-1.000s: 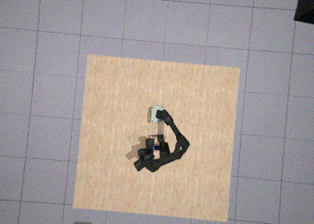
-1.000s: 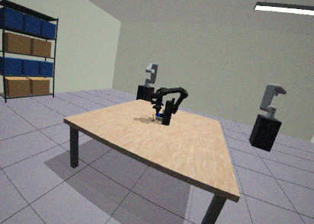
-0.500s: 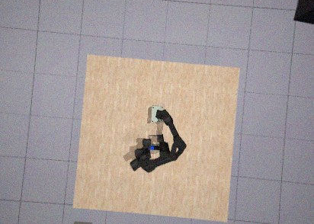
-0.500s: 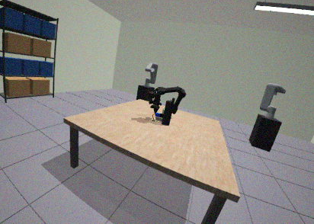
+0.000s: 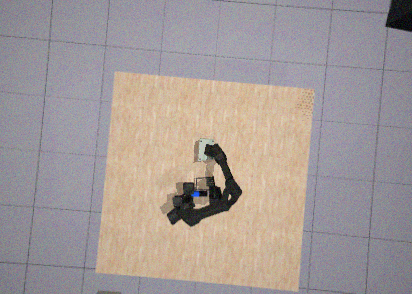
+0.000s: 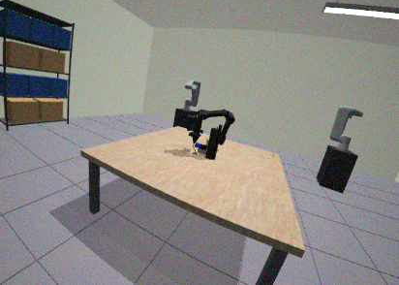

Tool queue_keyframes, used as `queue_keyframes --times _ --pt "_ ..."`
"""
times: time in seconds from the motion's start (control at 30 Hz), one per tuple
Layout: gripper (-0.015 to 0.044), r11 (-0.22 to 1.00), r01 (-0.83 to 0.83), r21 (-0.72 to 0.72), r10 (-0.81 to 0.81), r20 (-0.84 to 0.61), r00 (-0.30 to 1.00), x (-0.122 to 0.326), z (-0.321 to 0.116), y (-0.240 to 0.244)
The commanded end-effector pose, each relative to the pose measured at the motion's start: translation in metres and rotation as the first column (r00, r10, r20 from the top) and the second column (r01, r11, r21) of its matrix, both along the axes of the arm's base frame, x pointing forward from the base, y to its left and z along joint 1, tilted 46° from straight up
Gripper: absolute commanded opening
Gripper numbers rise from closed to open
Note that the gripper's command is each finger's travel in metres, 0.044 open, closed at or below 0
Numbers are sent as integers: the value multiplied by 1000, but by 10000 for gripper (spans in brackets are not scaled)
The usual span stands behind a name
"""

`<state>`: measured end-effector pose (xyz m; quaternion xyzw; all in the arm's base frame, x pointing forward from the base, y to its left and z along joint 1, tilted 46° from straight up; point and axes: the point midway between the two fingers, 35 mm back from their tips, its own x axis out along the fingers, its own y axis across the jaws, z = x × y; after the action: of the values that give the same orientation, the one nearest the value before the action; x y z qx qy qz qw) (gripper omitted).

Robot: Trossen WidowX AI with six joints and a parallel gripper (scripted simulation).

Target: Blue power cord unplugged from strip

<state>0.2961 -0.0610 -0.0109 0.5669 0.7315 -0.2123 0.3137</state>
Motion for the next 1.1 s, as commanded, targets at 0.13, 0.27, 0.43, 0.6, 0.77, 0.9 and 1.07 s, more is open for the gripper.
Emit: queue_keyframes --times 0.13,0.27,0.43,0.6,0.77,0.9,1.07 --pt "367 1000 6 0 -6 -1 1000 -1 -1 0" --pt "440 1000 7 -3 -7 0 1000 7 -14 -21" --pt "440 1000 6 -4 -6 1 1000 13 -33 -48" --pt "440 1000 6 -4 -6 1 1000 13 -33 -48" --pt "440 1000 6 -4 -6 1 1000 13 -33 -48" --pt "440 1000 6 -4 -6 1 1000 13 -33 -48" --pt "440 1000 6 -4 -6 1 1000 13 -33 -48"
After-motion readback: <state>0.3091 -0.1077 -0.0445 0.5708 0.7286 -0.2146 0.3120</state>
